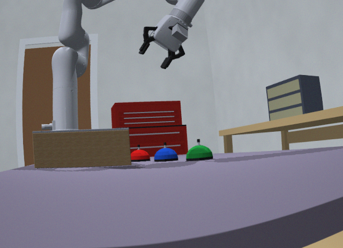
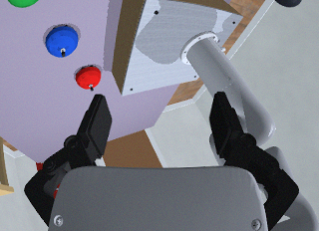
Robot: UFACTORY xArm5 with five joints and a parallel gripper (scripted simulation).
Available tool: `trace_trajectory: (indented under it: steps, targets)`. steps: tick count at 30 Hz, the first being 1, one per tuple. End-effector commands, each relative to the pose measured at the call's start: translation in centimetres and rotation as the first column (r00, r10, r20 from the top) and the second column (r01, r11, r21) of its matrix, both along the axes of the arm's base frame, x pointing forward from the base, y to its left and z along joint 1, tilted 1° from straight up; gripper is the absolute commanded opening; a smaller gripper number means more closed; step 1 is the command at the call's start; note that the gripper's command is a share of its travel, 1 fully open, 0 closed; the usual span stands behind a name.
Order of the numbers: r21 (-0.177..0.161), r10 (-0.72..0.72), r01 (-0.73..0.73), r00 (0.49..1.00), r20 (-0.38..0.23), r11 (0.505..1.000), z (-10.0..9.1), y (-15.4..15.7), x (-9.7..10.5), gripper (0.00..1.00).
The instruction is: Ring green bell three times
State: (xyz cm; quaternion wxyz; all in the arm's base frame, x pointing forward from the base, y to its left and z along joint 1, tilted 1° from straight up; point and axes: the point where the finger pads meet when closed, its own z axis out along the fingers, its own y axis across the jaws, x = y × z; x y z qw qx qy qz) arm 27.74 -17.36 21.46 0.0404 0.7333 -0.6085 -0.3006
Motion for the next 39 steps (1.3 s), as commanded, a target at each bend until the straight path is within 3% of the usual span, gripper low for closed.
trace_trajectory:
  steps: [1,6,10,13,14,19,22,27,30,36,39]
  targets:
    - [-0.002,0.0,0.0,1.0,0.003,1.0,0.1,0.0,0.1,1.0]
    - [-0.012,0.004,-0.004,1.0,0.019,1.0,-0.6,-0.2,0.6,1.0]
    - [-0.064,0.025,-0.019,0.995,0.1,0.998,-4.2,-0.8,2.9,1.0]
    - [-0.084,0.034,-0.024,0.991,0.131,0.996,-5.5,-1.0,3.8,1.0]
    - [-0.105,0.045,-0.028,0.985,0.164,0.994,-6.8,-1.2,4.7,1.0]
    - [-0.127,0.057,-0.032,0.978,0.2,0.991,-8.2,-1.3,5.7,1.0]
    - [-0.174,0.084,-0.037,0.958,0.274,0.984,-10.9,-1.5,7.6,1.0]
    - [-0.196,0.098,-0.038,0.946,0.309,0.98,-12.1,-1.6,8.6,1.0]
    - [-0.236,0.126,-0.037,0.919,0.374,0.971,-14.1,-1.6,10.2,1.0]
    - [-0.253,0.139,-0.036,0.905,0.402,0.967,-15.0,-1.5,10.8,1.0]
    - [-0.289,0.167,-0.031,0.871,0.461,0.957,-16.6,-1.3,12.2,1.0]
